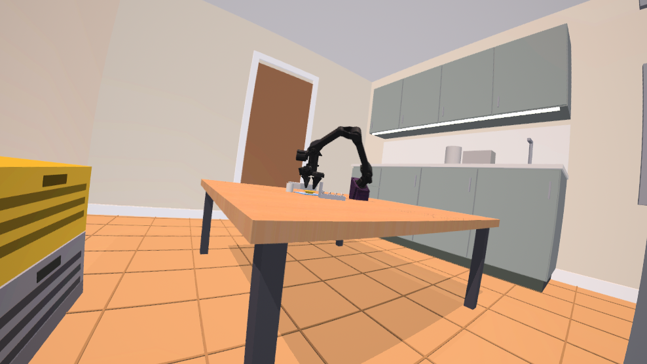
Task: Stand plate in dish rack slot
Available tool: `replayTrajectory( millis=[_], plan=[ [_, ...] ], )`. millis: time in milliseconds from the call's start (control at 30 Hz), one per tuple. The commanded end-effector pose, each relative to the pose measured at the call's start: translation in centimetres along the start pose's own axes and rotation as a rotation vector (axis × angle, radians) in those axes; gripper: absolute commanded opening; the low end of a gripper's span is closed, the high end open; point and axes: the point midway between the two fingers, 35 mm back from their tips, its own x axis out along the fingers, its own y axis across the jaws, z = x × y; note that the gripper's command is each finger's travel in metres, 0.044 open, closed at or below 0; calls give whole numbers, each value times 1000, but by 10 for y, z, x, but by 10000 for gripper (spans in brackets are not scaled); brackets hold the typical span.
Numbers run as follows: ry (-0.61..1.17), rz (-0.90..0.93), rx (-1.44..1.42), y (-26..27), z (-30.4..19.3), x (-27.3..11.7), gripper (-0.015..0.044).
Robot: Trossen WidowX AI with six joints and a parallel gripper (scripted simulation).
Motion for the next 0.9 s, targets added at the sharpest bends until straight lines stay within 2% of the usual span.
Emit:
replayTrajectory(
  millis=[0, 700, 867],
  plan=[
    [5, 6, 5, 1, -1, 9, 400],
    [5, 8, 5, 3, -2, 27, 390],
    [5, 8, 5, 3, -2, 27, 357]
  ],
)
